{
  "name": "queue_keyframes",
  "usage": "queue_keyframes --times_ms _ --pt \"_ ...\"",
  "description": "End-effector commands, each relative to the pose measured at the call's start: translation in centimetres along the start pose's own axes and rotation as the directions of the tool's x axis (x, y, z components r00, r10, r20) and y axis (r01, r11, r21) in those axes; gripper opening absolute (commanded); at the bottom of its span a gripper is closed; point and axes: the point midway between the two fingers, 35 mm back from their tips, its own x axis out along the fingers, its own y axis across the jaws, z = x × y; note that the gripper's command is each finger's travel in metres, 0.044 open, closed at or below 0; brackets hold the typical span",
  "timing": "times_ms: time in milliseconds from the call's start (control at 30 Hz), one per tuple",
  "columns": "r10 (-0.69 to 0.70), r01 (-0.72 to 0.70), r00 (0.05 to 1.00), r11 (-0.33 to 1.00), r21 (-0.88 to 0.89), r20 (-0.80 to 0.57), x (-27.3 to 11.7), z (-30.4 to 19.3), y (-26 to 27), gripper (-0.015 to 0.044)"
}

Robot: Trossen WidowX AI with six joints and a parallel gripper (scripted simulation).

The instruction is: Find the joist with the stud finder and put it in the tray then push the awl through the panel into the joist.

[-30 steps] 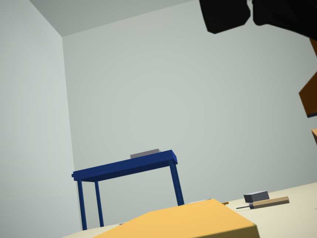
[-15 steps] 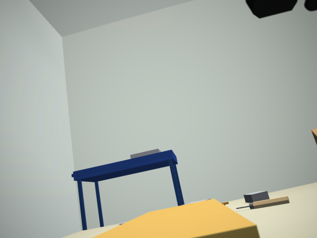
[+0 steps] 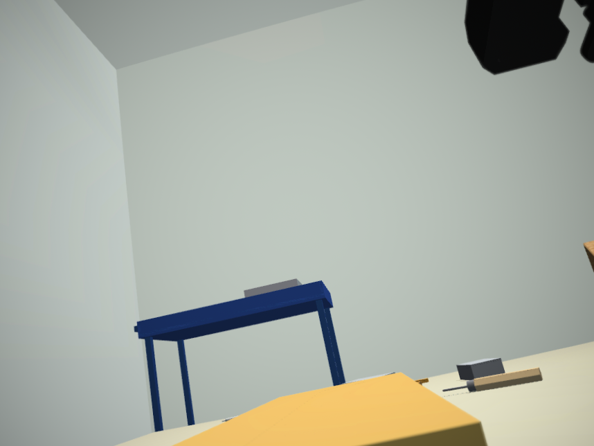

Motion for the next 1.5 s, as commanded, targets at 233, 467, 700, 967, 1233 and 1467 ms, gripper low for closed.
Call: queue_keyframes --times_ms 233,467,700,967,1233,1467 --pt "-0.004 0.004 1.0 1.0 -0.004 -0.004 1.1 -0.4 -0.1 0.0" --pt "-0.004 0.004 1.0 1.0 -0.004 -0.004 2.0 -0.6 -0.1 0.0" --pt "-0.005 0.005 1.0 1.0 -0.004 -0.003 2.8 -0.8 -0.1 0.0" --pt "-0.006 0.006 1.0 1.0 -0.004 0.001 3.7 -0.9 -0.1 0.0" --pt "-0.008 0.008 1.0 1.0 -0.002 0.007 4.6 -1.1 0.0 0.0" --pt "-0.009 0.009 1.0 1.0 -0.001 0.013 5.2 -1.2 0.1 0.0"
